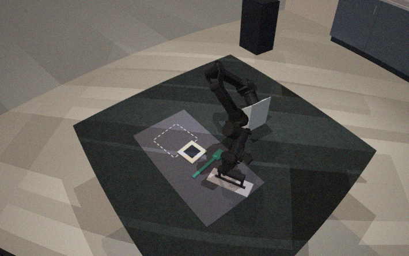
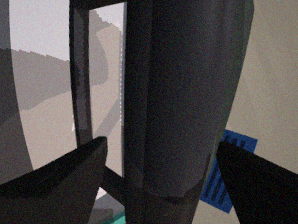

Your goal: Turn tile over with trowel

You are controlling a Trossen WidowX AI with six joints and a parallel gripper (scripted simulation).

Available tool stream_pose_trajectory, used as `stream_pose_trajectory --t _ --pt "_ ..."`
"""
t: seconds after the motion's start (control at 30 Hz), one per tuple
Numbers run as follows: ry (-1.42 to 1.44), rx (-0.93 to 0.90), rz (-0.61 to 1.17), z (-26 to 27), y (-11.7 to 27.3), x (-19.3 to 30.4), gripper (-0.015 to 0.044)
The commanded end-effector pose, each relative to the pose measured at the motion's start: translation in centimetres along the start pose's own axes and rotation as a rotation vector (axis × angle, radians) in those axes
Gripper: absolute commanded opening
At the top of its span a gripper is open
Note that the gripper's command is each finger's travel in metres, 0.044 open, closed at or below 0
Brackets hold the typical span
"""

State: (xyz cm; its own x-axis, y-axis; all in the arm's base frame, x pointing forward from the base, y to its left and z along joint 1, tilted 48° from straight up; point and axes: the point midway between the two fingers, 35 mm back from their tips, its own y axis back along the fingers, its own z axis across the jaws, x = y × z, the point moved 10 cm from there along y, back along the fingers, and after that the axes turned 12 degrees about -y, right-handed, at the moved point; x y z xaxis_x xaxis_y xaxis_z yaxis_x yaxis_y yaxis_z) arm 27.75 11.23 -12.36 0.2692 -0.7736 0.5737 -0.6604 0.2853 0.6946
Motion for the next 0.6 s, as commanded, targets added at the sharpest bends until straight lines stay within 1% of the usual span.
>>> stream_pose_trajectory --t 0.0,0.23,0.43,0.57 --pt "0.004 0.000 -0.003 0.11 -0.87 -0.06 0.0300" --pt "0.004 0.001 -0.002 0.20 -1.77 -0.02 0.0300" --pt "0.004 0.001 -0.002 0.20 -1.77 -0.02 0.0142" --pt "0.004 0.001 -0.002 0.20 -1.77 -0.02 0.0116"
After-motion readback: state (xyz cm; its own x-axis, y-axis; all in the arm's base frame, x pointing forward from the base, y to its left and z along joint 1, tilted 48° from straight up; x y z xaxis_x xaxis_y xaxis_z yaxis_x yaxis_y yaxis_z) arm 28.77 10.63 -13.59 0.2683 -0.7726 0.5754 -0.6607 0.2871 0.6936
